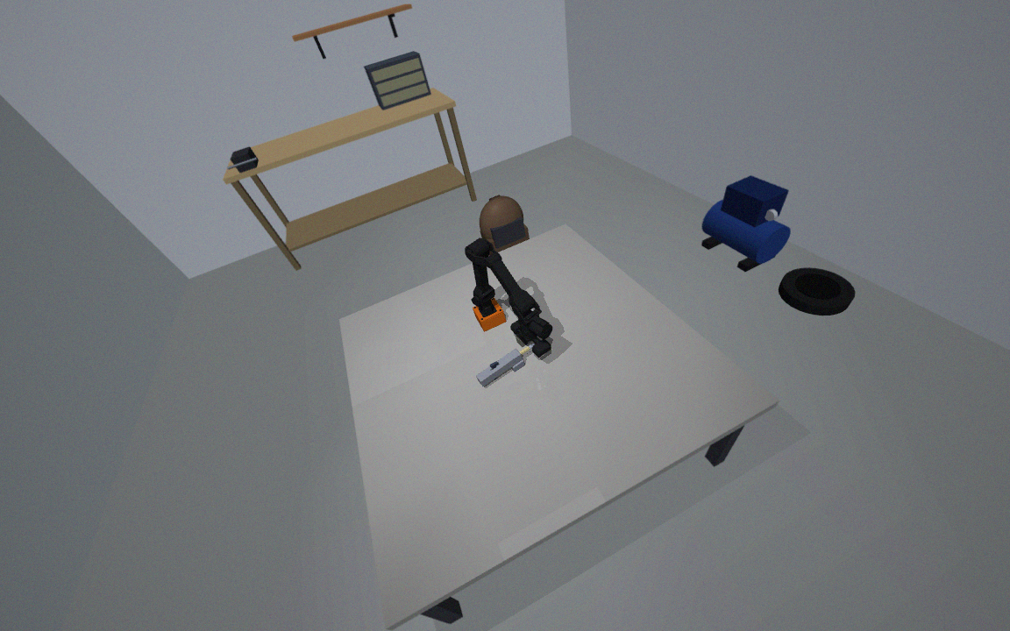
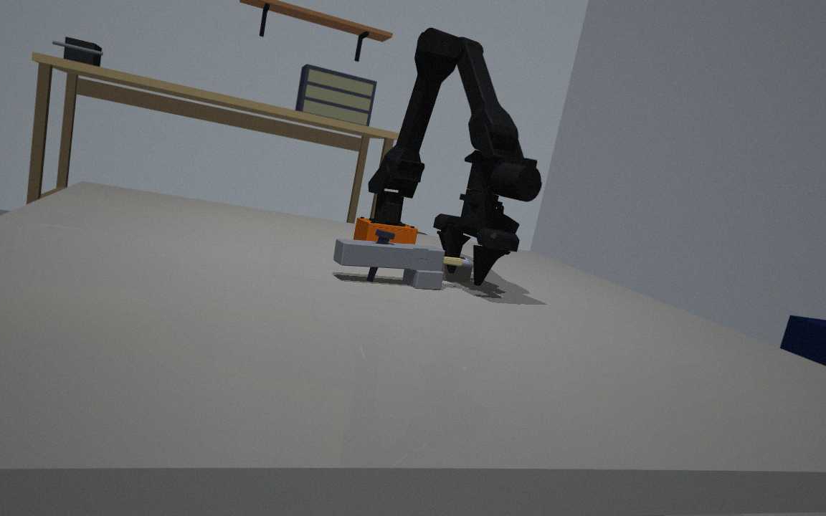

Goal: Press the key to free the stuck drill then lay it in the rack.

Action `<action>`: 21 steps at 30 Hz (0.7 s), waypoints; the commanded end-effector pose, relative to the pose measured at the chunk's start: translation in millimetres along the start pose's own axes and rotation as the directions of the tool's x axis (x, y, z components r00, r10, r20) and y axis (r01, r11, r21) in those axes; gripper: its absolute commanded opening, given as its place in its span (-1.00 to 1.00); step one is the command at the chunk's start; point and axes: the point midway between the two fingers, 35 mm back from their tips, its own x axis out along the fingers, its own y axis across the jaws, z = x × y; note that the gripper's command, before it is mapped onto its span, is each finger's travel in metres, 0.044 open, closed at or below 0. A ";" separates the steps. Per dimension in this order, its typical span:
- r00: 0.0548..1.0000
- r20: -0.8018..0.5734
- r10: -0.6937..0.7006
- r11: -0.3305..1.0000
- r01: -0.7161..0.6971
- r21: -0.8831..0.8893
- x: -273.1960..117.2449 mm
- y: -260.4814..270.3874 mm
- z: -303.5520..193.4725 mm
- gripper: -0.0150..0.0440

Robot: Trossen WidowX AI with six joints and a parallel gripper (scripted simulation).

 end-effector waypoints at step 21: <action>1.000 0.002 -0.002 1.000 0.002 -0.004 4.8 -0.3 -11.6 1.00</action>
